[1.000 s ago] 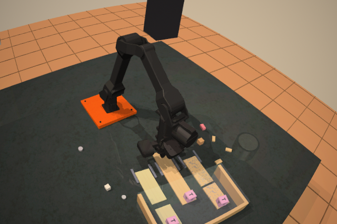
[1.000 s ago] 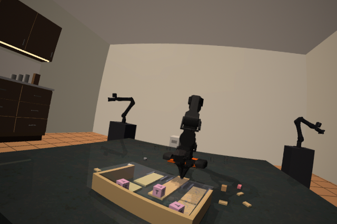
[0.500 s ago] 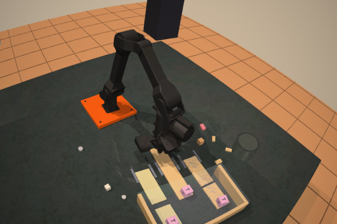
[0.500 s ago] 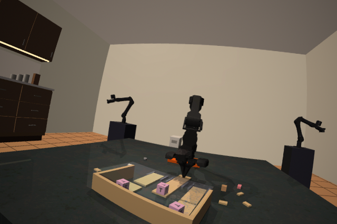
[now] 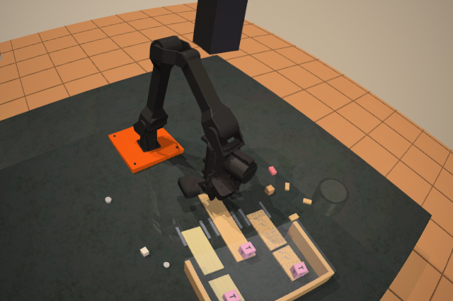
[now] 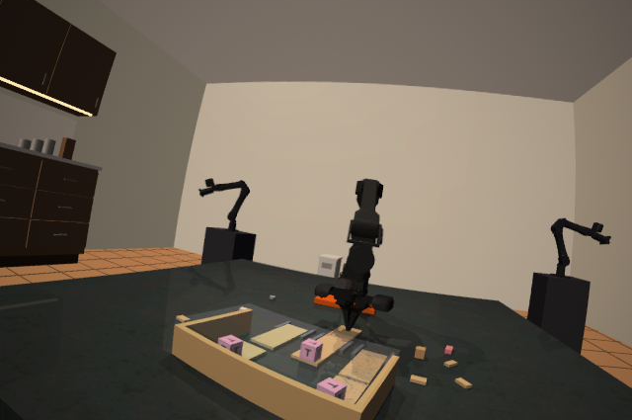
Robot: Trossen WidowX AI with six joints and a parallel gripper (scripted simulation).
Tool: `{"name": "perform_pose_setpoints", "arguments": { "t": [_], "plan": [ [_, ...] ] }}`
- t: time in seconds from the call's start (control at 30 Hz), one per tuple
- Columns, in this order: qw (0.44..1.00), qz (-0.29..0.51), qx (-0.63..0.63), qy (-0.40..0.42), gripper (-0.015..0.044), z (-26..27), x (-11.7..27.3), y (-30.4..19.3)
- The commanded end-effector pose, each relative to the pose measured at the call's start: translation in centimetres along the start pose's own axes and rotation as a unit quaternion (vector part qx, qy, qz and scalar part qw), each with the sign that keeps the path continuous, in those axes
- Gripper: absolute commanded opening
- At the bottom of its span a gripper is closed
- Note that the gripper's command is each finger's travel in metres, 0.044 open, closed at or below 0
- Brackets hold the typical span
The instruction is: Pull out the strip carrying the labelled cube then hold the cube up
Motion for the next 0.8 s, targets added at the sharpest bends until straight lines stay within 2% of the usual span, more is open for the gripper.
{"name": "perform_pose_setpoints", "arguments": {
  "t": [0.0, 0.77],
  "plan": [
    [1.000, 0.013, -0.001, -0.001, 0.0000, 0.0, -0.5, -1.2],
    [1.000, 0.014, -0.001, -0.001, 0.0000, 0.3, -0.4, -4.6]
  ]
}}
Point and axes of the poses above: the point midway between the two fingers, 35 mm back from their tips, its own x axis back along the fingers, its own z axis across the jaws, y = z × x, the point moved 4 cm from there along x, back along the fingers, and after that the axes turned 5 degrees about x, right-handed, at the moved point
